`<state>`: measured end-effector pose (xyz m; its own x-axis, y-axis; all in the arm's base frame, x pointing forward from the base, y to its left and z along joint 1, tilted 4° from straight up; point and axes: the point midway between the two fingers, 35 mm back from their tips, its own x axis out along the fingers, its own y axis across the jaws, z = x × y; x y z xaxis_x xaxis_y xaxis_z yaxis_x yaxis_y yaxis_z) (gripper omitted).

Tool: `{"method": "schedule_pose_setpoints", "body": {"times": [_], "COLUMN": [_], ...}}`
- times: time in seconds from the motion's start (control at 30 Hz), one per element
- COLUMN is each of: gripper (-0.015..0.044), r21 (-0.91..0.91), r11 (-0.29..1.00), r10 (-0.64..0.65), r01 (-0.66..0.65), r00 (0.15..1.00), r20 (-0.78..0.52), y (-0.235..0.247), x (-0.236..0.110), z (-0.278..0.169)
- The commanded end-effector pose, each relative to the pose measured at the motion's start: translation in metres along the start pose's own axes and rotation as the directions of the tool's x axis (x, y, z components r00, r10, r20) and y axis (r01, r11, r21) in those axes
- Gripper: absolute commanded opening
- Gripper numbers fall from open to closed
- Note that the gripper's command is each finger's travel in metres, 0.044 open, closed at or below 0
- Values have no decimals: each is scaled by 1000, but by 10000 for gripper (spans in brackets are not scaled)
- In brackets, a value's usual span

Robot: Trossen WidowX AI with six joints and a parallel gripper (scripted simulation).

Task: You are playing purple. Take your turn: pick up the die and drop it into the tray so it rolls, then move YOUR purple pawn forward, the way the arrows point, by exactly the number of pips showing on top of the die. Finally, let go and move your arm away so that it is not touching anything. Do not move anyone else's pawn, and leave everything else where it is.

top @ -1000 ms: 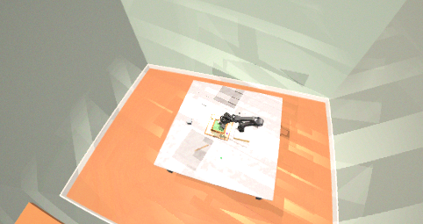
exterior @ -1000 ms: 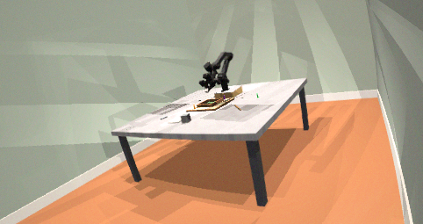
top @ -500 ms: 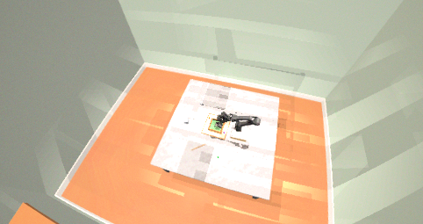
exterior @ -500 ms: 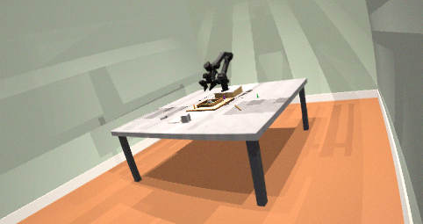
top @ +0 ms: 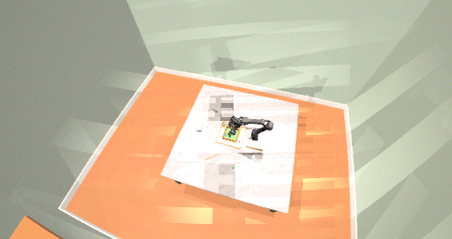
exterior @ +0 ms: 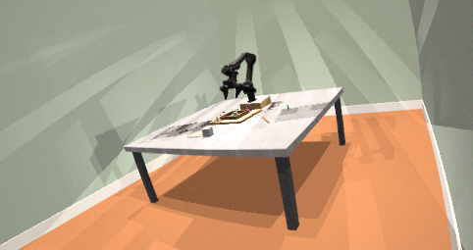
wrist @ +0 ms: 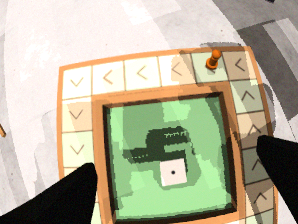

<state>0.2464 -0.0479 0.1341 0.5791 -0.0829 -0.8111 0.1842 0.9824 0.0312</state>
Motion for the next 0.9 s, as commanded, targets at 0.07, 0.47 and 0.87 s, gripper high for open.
{"method": "schedule_pose_setpoints", "body": {"times": [0.07,0.47,0.87], "gripper": [440,361,200], "r21": [-7,-15,-105], "r11": [1000,1000,992], "r10": [-6,3,0], "r01": [4,-10,-64], "r00": [967,900,856], "r20": [-255,-436,-517], "y": [0,17,74], "x": [15,24,1], "z": [-2,-17,-115]}}
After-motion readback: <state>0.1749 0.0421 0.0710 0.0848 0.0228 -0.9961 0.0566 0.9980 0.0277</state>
